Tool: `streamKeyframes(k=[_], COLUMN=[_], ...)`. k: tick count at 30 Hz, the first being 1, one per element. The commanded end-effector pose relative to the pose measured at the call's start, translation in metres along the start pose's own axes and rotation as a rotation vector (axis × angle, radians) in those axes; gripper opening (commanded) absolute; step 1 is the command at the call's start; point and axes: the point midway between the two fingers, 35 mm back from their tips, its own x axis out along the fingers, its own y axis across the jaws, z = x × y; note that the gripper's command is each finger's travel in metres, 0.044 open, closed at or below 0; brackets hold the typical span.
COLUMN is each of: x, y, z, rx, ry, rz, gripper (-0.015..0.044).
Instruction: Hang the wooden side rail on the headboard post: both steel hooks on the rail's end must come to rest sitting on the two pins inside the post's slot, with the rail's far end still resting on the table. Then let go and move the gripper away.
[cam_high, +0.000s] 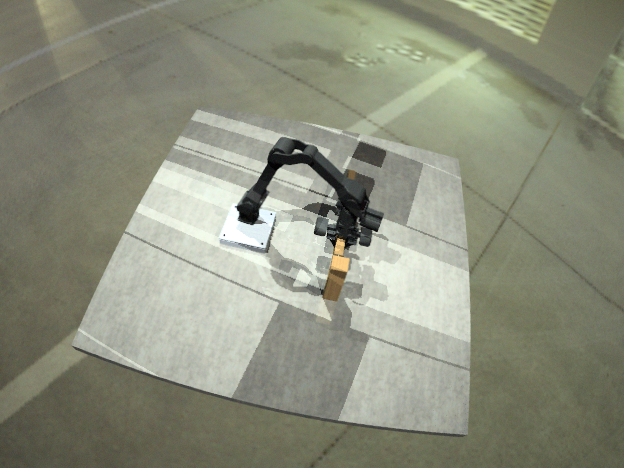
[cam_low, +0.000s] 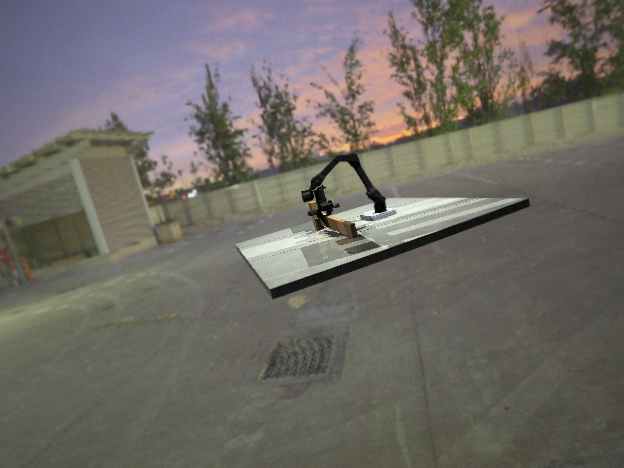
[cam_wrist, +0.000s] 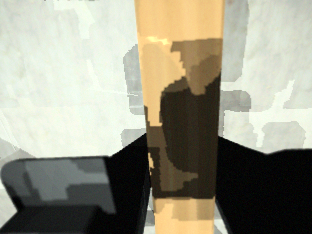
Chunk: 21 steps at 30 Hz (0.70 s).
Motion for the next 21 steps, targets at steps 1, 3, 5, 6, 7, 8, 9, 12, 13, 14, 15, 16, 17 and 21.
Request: streamKeyframes(k=[1, 3, 5, 6, 7, 8, 9, 12, 13, 14, 15, 16, 17, 21], x=[-0.0047, -0.0045, -0.0043, -0.0042, -0.0041, -0.004, -0.0039, -0.0035, -0.0034, -0.0033, -0.0032, -0.0031, -0.003, -0.0026], y=[-0.0046, -0.0048, -0.005, -0.0052, -0.0053, -0.0054, -0.0055, -0.0058, -0.006, -0.0061, -0.0062, -0.0063, -0.0064, -0.0069], z=[-0.0012, -0.0014, -0.0017, -0.0018, -0.0019, -0.002, -0.0021, -0.0024, -0.0026, -0.0027, -0.0028, -0.0029, -0.003, -0.0035], rx=[0.002, 0.002, 0.002, 0.002, 0.002, 0.002, 0.002, 0.002, 0.002, 0.002, 0.002, 0.002, 0.002, 0.002], ry=[0.0, 0.0, 0.0, 0.0, 0.0, 0.0, 0.0, 0.0, 0.0, 0.0, 0.0, 0.0, 0.0, 0.0], rz=[-0.02, -0.02, -0.02, -0.02, -0.02, -0.02, -0.02, -0.02, -0.02, -0.02, -0.02, -0.02, -0.02, -0.02], gripper=[0.0, 0.0, 0.0, 0.0, 0.0, 0.0, 0.0, 0.0, 0.0, 0.0, 0.0, 0.0, 0.0, 0.0])
